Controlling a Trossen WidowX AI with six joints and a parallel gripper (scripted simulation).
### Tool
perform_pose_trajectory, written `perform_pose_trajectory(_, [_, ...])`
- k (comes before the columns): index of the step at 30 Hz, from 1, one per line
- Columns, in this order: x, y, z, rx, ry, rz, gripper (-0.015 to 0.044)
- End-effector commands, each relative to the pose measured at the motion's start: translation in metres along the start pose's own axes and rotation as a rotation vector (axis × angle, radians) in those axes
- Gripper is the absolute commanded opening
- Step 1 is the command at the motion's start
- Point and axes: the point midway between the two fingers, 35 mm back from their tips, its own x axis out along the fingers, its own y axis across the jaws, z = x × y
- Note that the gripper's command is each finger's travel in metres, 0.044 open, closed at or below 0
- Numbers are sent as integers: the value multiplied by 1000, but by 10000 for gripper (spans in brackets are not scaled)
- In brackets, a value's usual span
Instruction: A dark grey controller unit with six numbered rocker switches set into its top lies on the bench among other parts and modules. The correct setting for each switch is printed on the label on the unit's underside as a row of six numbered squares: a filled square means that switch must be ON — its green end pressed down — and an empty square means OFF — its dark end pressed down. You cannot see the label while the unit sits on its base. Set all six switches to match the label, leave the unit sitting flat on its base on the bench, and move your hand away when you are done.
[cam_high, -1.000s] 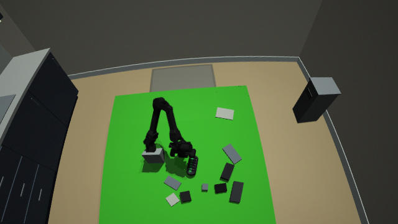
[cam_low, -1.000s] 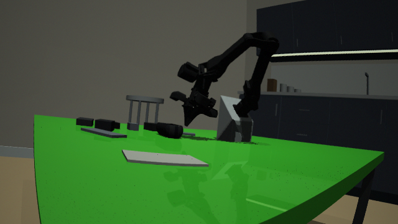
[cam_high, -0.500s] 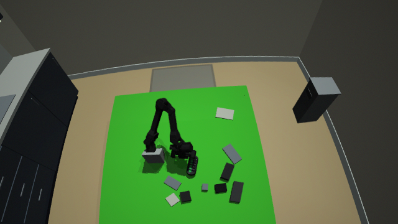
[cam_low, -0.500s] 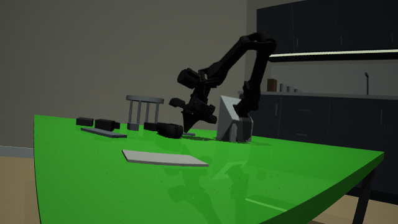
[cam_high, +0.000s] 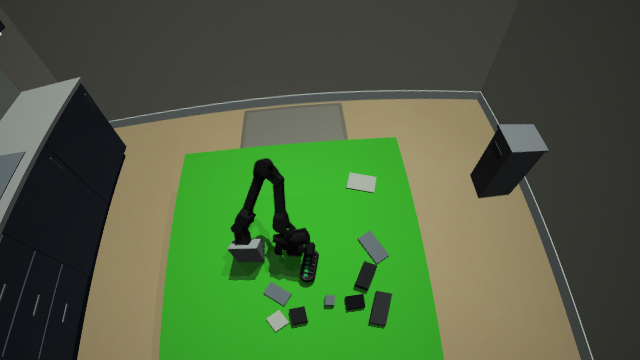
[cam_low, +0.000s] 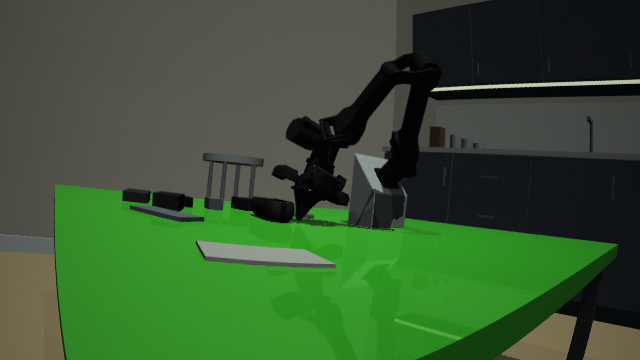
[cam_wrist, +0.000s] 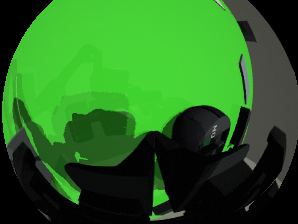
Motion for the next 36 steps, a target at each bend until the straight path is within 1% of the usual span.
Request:
perform_pose_trajectory(1, [2, 0, -2, 9, 4, 4, 0])
perform_pose_trajectory(36, [7, -17, -2, 8, 4, 3, 0])
